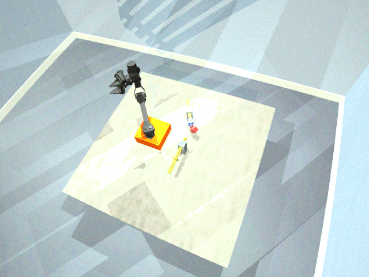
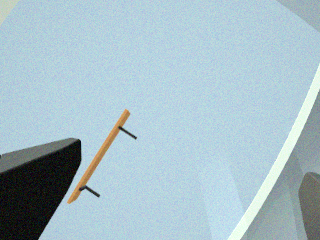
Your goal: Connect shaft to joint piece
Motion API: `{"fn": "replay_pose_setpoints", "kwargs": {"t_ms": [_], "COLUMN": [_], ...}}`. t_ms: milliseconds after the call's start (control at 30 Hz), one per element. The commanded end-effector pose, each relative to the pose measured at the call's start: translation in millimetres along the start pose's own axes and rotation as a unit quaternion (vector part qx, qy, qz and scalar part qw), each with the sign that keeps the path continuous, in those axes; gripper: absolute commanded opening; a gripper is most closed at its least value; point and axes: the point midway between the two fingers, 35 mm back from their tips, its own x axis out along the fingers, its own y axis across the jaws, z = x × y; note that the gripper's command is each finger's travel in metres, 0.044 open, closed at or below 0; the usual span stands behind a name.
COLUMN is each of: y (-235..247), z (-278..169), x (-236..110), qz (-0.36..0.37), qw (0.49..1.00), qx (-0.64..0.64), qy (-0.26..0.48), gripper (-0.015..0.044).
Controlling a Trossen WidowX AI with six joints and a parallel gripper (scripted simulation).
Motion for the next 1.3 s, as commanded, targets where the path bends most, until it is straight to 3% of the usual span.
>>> {"fn": "replay_pose_setpoints", "kwargs": {"t_ms": [0,667,1267], "y": [10,44,76], "z": [-22,-116,-261], "x": [10,33,17], "qz": [0.01,0.049,0.112], "qw": [0.999,0.97,0.863], "qx": [-0.035,-0.125,-0.284], "qy": [0.039,0.204,0.403], "gripper": [0.044,0.044,0.044]}}
